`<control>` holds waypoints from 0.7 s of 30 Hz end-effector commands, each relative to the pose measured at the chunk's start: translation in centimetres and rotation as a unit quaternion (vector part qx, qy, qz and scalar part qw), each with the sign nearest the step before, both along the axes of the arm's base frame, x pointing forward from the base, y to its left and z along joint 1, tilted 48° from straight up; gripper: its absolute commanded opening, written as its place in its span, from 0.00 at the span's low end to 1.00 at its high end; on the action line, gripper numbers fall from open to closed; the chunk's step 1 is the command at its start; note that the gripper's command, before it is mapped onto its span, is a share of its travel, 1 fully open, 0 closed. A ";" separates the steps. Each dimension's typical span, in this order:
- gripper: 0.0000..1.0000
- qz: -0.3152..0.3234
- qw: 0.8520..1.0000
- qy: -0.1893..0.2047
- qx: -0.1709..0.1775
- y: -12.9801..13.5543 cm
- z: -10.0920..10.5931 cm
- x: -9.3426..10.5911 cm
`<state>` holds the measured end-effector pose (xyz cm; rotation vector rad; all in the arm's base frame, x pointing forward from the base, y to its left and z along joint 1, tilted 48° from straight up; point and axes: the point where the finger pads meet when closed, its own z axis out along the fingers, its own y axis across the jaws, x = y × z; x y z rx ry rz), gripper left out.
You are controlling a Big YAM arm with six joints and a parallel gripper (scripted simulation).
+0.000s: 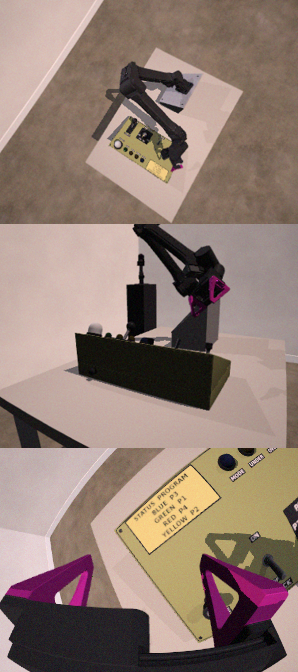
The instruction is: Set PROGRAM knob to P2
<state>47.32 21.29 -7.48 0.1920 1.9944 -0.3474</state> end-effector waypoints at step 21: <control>1.00 0.121 0.936 0.147 -0.298 -6.5 2.1 -11.0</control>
